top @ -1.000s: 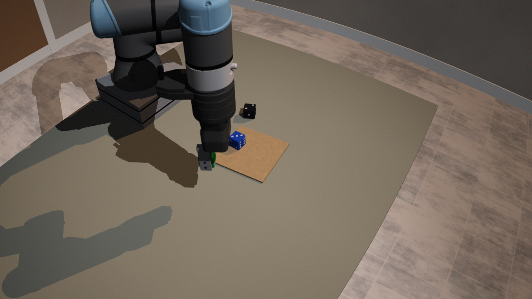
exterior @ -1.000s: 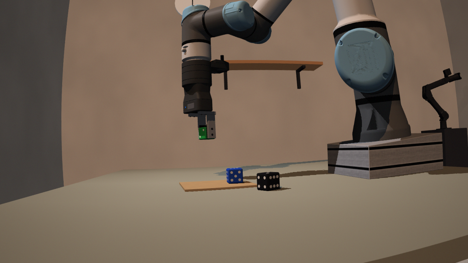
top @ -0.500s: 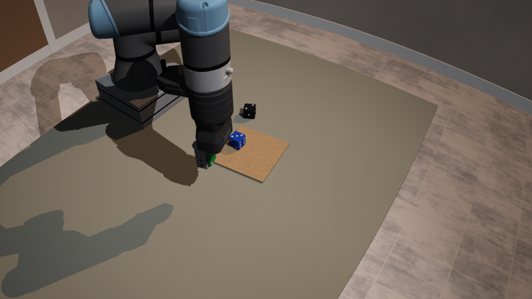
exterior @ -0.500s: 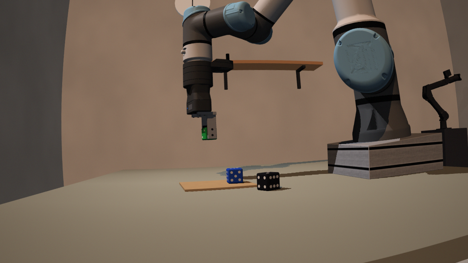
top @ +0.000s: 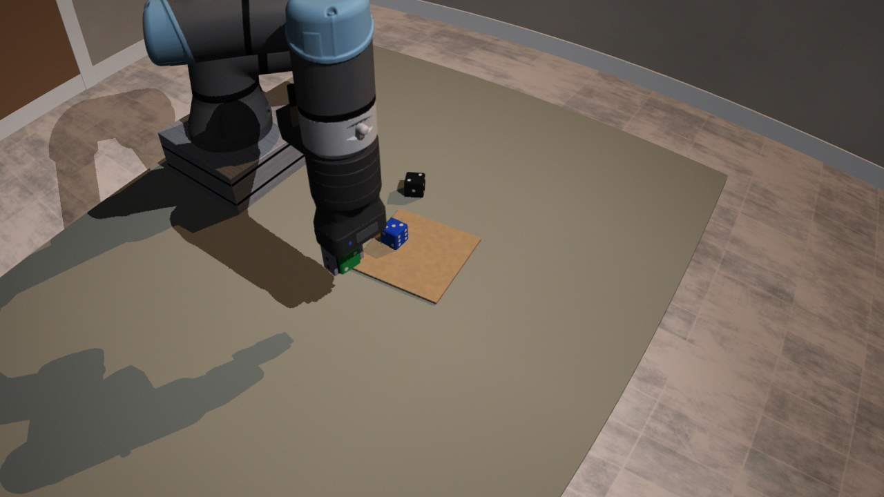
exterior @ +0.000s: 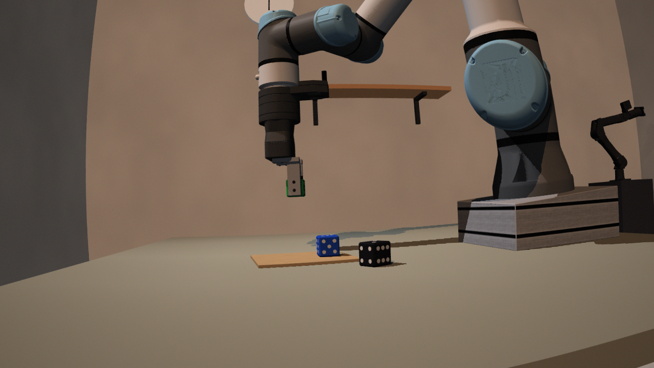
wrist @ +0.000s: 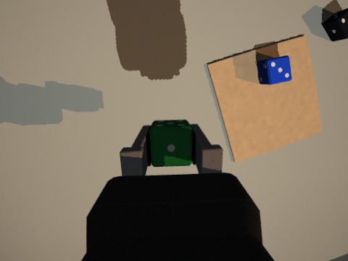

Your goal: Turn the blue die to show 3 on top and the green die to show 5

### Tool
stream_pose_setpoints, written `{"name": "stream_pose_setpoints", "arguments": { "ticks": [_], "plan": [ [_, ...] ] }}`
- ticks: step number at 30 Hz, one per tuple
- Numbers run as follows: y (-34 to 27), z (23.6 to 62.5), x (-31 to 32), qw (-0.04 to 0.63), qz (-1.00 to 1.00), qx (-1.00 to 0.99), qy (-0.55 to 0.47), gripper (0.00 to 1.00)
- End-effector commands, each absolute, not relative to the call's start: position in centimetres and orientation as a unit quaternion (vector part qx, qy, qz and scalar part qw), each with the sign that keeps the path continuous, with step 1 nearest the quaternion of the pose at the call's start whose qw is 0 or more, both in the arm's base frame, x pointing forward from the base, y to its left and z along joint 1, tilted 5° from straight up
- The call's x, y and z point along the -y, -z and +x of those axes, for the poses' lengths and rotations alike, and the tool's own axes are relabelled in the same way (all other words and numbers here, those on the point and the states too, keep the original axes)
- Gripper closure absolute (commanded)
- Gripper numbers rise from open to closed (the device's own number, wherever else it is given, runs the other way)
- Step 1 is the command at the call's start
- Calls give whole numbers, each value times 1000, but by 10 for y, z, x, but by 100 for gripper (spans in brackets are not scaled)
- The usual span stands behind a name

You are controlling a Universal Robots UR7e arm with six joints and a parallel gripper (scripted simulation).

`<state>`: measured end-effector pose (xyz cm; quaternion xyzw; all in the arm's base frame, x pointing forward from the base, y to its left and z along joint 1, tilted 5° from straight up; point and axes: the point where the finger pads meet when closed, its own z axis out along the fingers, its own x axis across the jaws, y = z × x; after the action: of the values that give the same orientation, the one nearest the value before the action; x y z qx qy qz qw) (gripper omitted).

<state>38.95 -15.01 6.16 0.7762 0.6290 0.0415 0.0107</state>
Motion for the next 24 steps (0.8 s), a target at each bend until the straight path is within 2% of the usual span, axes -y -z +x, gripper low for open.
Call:
{"name": "stream_pose_setpoints", "arguments": {
  "ticks": [1,24],
  "plan": [
    [-61,389,148,9,814,-579,-42,43],
    [-58,394,141,-9,978,-206,-42,43]
  ]
}}
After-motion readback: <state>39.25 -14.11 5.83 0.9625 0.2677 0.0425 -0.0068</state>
